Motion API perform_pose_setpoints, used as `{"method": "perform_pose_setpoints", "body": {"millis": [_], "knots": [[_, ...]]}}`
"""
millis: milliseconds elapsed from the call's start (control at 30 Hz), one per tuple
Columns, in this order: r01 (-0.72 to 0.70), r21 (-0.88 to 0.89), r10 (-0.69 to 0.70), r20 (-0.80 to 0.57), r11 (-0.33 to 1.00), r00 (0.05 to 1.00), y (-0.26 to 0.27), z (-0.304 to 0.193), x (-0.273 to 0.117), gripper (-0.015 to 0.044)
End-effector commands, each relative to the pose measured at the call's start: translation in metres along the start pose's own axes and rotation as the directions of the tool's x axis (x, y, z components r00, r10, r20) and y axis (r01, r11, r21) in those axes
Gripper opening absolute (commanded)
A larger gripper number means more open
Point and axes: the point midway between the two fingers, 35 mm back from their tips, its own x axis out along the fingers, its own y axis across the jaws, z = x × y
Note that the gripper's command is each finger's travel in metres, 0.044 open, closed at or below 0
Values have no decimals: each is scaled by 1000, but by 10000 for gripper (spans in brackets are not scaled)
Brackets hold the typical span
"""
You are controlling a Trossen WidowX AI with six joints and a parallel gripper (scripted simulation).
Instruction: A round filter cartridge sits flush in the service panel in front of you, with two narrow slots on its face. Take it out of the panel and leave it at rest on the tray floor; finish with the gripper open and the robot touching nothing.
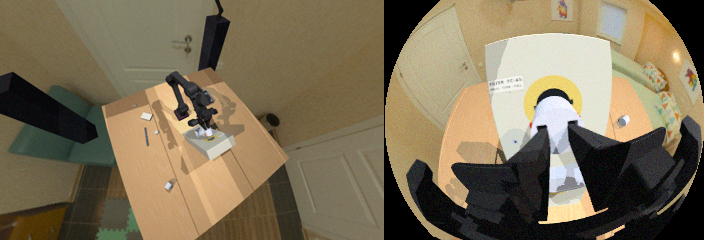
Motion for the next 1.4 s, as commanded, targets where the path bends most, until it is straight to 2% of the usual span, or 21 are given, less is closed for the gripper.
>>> {"method": "perform_pose_setpoints", "body": {"millis": [0,767,900,1367], "knots": [[6,7,-7,11,1000,1000,0,-4,-4,0],[6,6,-6,9,1000,1000,7,-73,7,0],[-1,-1,1,-5,1000,1000,7,-69,7,93],[6,7,-6,9,1000,1000,6,-67,6,93]]}}
